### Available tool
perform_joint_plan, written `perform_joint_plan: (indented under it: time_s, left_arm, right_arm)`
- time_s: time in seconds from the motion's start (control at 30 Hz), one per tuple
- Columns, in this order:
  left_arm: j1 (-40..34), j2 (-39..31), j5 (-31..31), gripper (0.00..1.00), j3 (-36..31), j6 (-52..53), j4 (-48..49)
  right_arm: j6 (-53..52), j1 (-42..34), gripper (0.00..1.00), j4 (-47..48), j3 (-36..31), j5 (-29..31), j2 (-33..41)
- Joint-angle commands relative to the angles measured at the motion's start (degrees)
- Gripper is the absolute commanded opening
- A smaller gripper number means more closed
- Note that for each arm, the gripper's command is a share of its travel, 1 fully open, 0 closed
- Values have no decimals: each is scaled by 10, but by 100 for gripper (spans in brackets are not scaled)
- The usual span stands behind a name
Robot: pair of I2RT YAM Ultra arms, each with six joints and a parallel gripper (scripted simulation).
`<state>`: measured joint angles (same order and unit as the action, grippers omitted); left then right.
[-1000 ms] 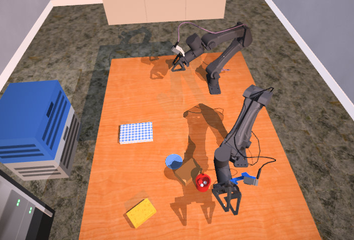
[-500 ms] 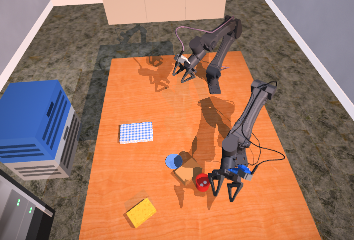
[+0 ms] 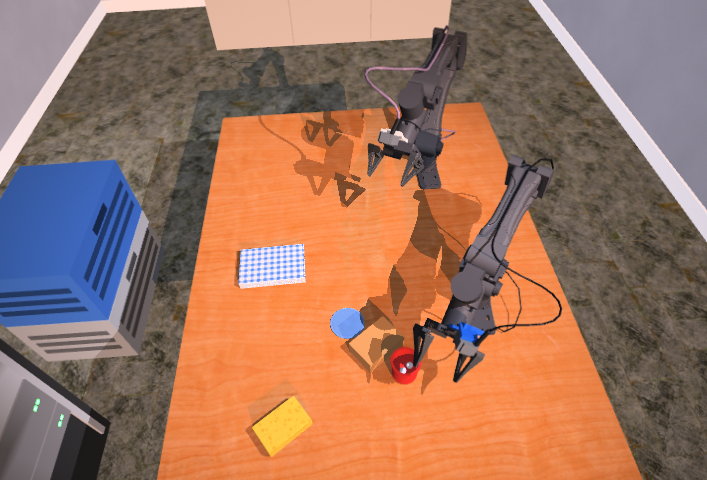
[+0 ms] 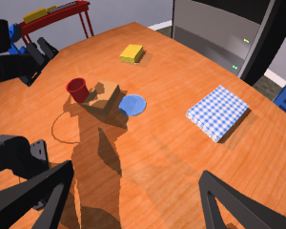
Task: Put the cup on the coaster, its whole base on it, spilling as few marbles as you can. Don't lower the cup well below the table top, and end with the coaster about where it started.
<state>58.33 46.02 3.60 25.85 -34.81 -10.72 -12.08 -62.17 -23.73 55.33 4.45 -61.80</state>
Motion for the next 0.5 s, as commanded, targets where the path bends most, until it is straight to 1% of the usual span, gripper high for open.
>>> perform_joint_plan:
  time_s: [0.0,0.07,0.23,0.33,0.4,0.47]
  left_arm:
    - [1,-30,-58,100,31,83,-105]
    - [-1,-33,-73,100,42,113,-147]
    - [-16,-13,-103,100,77,189,-246]
    - [-32,1,-111,100,98,228,-300]
    - [-32,1,-111,100,98,228,-300]
    - [-52,21,-108,100,119,256,-341]
  right_arm:
    - [29,-45,100,21,34,-22,-23]
    - [37,-71,100,25,44,-26,-36]
    - [55,-125,100,34,68,-36,-65]
    - [62,-150,100,37,79,-41,-79]
    - [62,-150,100,37,79,-41,-79]
    - [66,-167,100,38,88,-43,-89]
